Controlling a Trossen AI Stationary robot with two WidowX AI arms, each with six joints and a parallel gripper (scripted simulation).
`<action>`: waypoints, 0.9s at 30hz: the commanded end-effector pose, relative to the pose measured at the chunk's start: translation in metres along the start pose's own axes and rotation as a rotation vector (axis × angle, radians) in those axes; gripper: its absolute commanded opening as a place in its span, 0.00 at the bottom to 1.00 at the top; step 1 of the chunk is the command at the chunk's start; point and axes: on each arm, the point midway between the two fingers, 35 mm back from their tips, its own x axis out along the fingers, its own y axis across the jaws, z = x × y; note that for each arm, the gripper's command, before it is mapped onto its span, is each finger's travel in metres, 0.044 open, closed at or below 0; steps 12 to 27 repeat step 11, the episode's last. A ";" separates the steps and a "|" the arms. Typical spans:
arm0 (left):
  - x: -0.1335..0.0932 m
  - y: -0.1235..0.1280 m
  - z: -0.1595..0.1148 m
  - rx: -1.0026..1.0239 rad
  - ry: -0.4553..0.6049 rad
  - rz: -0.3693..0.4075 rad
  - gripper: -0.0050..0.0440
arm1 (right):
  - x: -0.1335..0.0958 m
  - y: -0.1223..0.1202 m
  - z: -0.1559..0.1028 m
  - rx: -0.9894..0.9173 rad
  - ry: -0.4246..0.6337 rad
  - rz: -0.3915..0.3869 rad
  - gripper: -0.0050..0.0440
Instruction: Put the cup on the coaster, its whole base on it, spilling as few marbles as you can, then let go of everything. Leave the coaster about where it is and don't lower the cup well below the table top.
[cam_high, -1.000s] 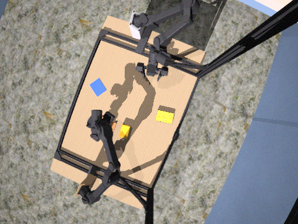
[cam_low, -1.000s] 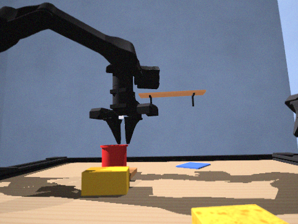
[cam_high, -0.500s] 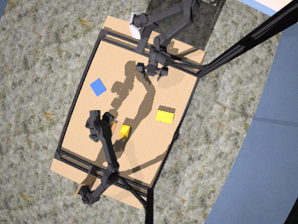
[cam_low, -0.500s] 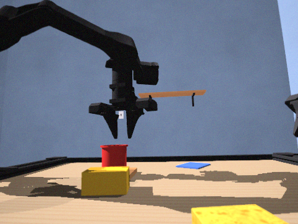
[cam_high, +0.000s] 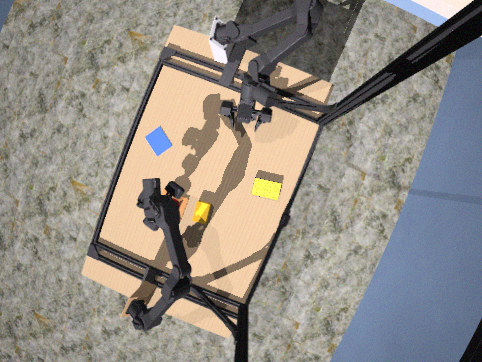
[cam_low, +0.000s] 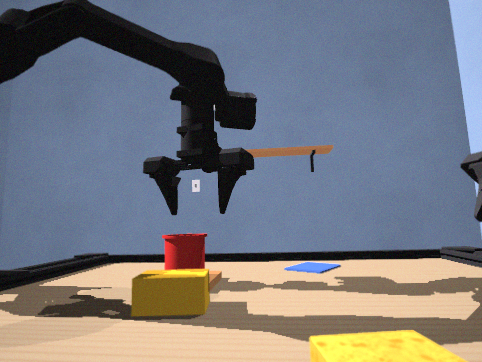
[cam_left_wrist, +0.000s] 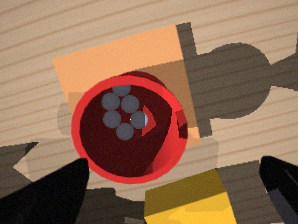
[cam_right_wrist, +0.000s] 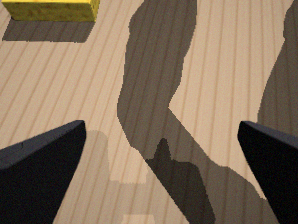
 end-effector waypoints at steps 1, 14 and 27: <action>-0.017 -0.001 0.002 0.005 -0.005 -0.006 1.00 | 0.000 0.000 0.000 0.001 -0.002 0.002 0.92; -0.047 0.000 -0.002 0.009 -0.005 -0.006 1.00 | 0.000 0.000 0.000 0.001 -0.002 0.002 0.92; -0.047 0.000 -0.002 0.009 -0.005 -0.006 1.00 | 0.000 0.000 0.000 0.001 -0.002 0.002 0.92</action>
